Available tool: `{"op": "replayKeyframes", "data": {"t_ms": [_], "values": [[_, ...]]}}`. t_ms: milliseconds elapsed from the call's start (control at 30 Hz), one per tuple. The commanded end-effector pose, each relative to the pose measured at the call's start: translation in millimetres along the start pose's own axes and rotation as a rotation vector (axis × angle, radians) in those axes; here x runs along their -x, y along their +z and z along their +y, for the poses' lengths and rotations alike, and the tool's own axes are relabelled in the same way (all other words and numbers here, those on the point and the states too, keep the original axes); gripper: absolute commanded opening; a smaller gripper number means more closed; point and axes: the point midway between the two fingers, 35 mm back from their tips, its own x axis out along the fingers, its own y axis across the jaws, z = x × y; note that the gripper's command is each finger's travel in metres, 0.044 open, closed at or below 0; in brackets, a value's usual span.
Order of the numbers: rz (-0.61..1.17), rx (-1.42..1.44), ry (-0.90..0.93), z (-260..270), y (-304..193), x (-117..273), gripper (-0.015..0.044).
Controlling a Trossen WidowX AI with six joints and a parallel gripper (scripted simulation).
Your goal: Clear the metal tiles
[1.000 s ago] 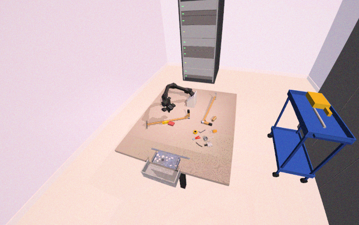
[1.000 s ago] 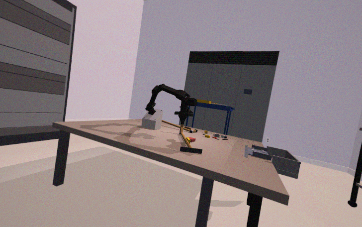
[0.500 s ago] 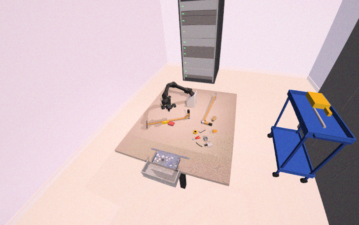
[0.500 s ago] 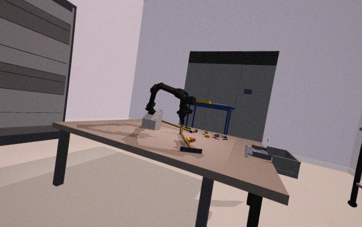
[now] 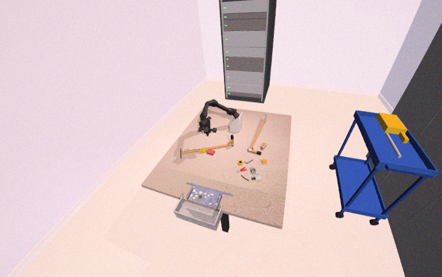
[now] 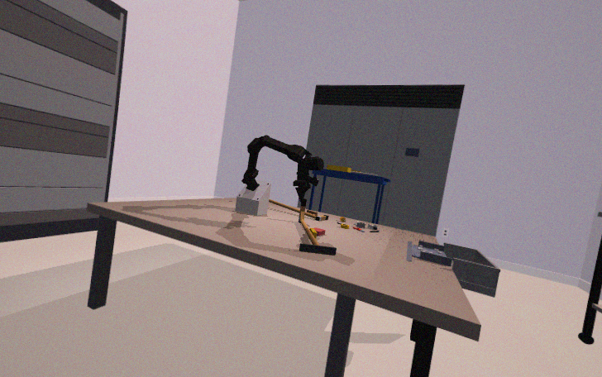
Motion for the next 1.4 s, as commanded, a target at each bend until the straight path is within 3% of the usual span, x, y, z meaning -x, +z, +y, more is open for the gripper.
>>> {"op": "replayKeyframes", "data": {"t_ms": [0,633,1367], "values": [[-0.012,-0.096,-0.010,-0.6,-1.2,4.5,0.0000],[-0.058,-0.593,-0.023,-1.8,-9.5,16.6,0.0000],[-0.057,-0.638,-0.021,1.3,-7.3,-23.1,0.0000]]}}
